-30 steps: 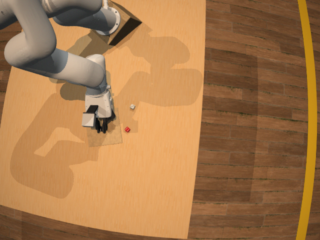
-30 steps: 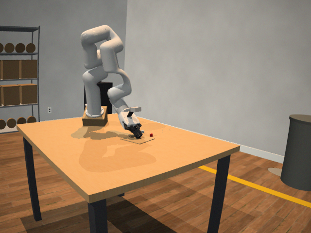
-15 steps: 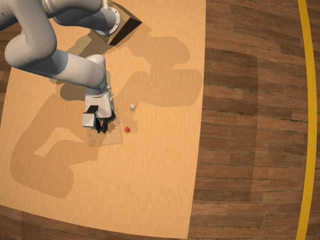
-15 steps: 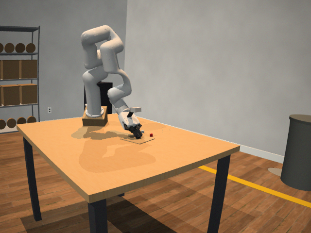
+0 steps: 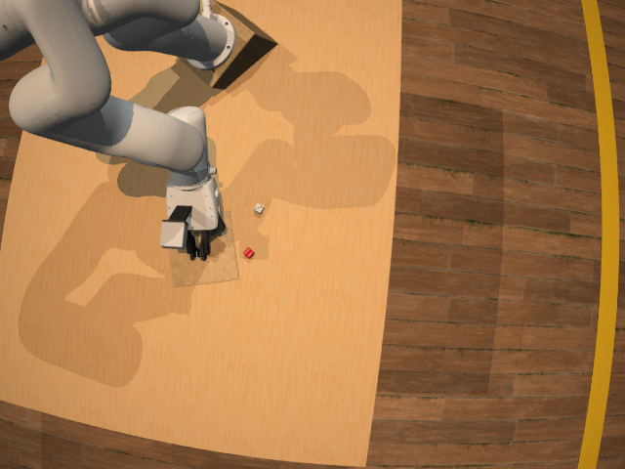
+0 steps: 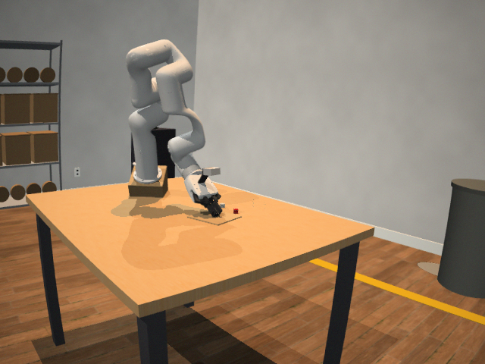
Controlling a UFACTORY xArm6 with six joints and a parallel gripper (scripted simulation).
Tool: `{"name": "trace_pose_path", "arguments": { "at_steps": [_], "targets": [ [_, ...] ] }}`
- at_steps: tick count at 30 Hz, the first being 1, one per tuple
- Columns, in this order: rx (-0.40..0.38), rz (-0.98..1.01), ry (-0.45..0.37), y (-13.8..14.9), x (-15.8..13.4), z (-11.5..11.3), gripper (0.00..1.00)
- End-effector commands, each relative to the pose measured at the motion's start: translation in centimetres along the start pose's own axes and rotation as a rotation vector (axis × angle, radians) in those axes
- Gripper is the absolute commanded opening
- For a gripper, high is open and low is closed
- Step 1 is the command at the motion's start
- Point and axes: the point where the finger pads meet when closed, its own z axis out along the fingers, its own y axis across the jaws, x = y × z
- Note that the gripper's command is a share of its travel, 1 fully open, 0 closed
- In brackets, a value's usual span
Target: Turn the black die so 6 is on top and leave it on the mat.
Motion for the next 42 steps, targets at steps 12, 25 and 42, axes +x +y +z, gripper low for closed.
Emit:
{"name": "trace_pose_path", "arguments": {
  "at_steps": [12, 25, 42],
  "targets": [
    [0.000, 0.000, 0.002, -0.01, 0.09, 0.02, 0.15],
    [0.000, 0.000, 0.002, -0.01, 0.09, 0.02, 0.31],
    [0.000, 0.000, 0.002, -0.01, 0.09, 0.02, 0.31]
  ]
}}
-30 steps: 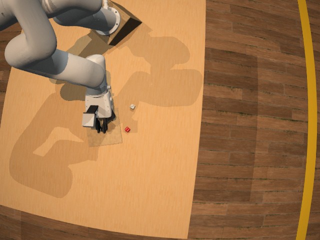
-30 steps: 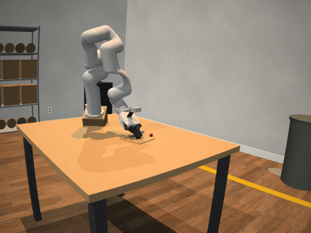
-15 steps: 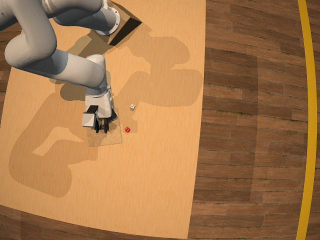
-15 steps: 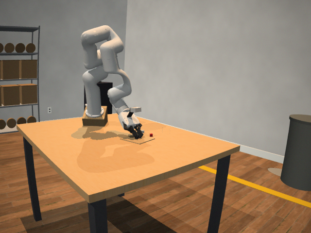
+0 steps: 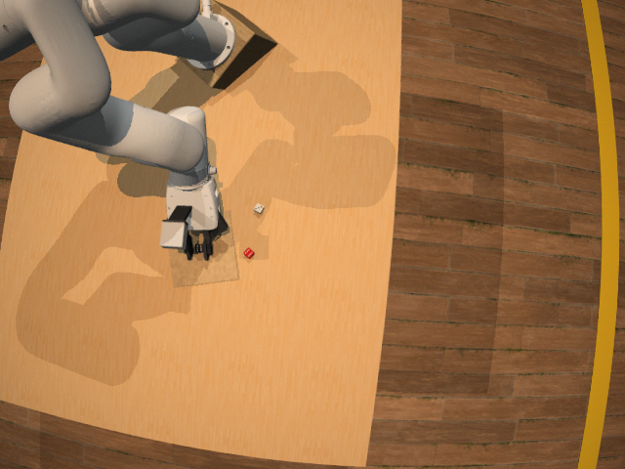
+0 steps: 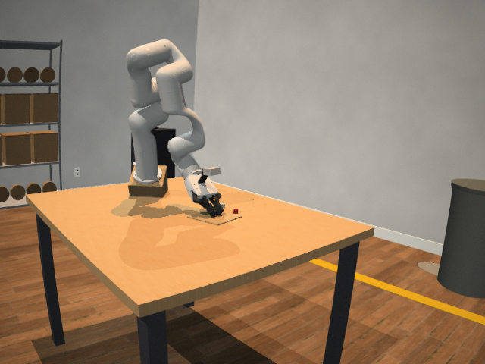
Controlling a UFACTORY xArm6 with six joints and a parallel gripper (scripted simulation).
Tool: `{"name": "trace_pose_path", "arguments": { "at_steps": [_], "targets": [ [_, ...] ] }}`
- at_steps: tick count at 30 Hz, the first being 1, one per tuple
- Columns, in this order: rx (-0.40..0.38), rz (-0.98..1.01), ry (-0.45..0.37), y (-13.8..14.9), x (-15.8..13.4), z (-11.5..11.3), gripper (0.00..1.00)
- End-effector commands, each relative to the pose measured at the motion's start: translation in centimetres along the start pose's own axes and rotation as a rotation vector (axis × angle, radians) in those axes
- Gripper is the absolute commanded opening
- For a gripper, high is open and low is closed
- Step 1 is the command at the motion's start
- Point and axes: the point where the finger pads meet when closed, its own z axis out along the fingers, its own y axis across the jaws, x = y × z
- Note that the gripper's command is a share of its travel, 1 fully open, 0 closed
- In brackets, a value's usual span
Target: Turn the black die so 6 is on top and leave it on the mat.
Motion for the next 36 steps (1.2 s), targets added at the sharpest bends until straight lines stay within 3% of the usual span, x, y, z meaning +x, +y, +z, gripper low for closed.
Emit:
{"name": "trace_pose_path", "arguments": {
  "at_steps": [1, 29, 36],
  "targets": [
    [0.000, 0.000, 0.002, 0.0, 0.1, 0.0, 0.31],
    [0.000, 0.000, 0.002, 0.0, 0.1, 0.0, 0.31],
    [0.000, 0.000, 0.002, 0.0, 0.1, -1.5, 0.31]
  ]
}}
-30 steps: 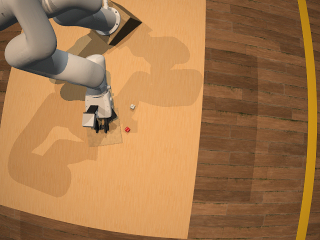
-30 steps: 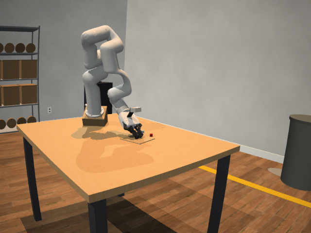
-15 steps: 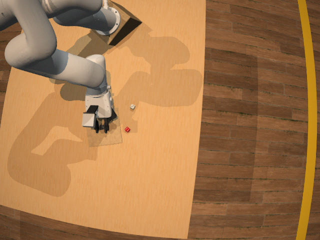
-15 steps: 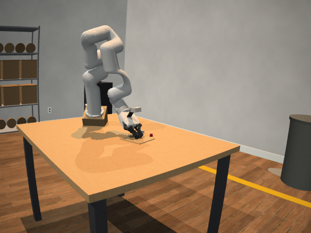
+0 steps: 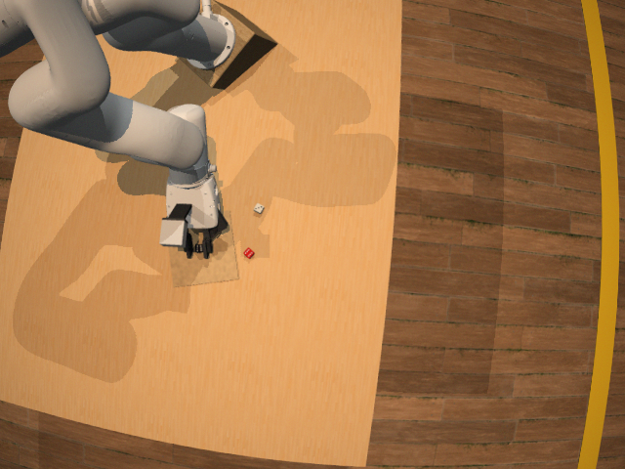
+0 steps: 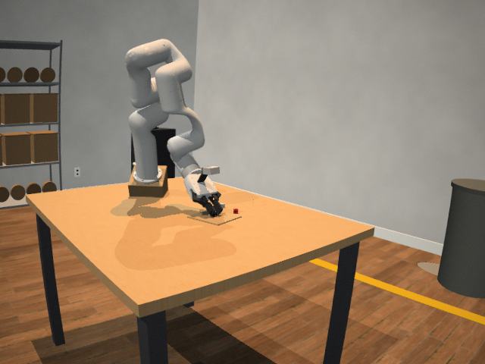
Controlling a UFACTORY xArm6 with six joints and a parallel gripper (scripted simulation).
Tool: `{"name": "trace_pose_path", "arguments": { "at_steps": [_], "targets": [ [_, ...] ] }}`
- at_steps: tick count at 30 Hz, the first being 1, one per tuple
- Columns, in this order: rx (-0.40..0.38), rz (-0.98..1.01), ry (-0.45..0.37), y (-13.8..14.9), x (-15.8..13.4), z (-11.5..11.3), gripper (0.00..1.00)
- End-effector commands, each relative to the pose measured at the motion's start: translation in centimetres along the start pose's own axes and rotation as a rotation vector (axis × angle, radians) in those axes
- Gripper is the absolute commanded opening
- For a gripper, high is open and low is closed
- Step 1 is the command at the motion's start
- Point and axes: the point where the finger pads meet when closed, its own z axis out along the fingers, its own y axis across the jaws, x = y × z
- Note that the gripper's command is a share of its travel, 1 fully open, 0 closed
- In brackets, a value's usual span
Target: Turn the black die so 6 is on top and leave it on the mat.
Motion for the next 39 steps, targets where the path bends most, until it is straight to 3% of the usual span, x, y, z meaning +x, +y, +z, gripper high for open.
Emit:
{"name": "trace_pose_path", "arguments": {
  "at_steps": [1, 8, 21, 39],
  "targets": [
    [0.000, 0.000, 0.002, 0.0, 0.1, -1.5, 0.31],
    [0.000, 0.000, 0.002, 0.0, 0.1, -3.9, 0.31],
    [0.000, 0.000, 0.002, 0.0, 0.2, -4.7, 0.31],
    [0.000, 0.000, 0.002, 0.0, 4.5, -8.3, 0.31]
  ]
}}
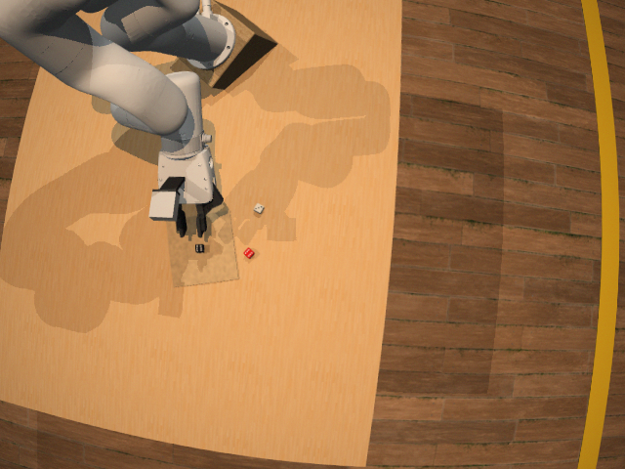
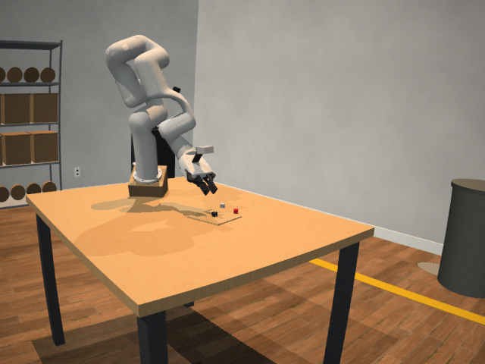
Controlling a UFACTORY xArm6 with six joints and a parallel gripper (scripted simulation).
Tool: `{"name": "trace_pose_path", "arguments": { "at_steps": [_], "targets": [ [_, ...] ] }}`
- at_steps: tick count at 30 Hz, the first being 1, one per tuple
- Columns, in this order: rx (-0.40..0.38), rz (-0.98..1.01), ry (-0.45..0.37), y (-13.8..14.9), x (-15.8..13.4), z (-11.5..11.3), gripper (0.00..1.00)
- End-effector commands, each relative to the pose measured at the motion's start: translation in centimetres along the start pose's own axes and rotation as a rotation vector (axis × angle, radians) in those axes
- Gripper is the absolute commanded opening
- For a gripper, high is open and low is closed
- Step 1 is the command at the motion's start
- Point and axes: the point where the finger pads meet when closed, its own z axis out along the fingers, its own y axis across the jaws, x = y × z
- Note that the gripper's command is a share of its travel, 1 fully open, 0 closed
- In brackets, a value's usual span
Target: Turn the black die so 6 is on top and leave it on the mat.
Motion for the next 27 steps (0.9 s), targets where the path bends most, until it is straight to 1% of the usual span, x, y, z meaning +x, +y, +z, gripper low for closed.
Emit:
{"name": "trace_pose_path", "arguments": {
  "at_steps": [1, 8, 12, 16, 20, 22, 24, 27],
  "targets": [
    [-0.004, -0.003, -0.011, 0.1, 1.6, -1.4, 0.31],
    [-0.005, -0.003, -0.011, 0.2, 1.7, -1.5, 0.31],
    [-0.025, -0.006, -0.020, 0.5, 1.9, -1.3, 0.31],
    [-0.085, -0.015, -0.053, 1.4, 2.7, -0.7, 0.31],
    [-0.175, -0.029, -0.128, 2.8, 3.7, 0.1, 0.31],
    [-0.175, -0.029, -0.128, 2.8, 3.7, 0.1, 0.31],
    [-0.221, -0.036, -0.187, 3.6, 4.2, 0.5, 0.31],
    [-0.242, -0.039, -0.221, 3.9, 4.4, 0.7, 0.31]
  ]
}}
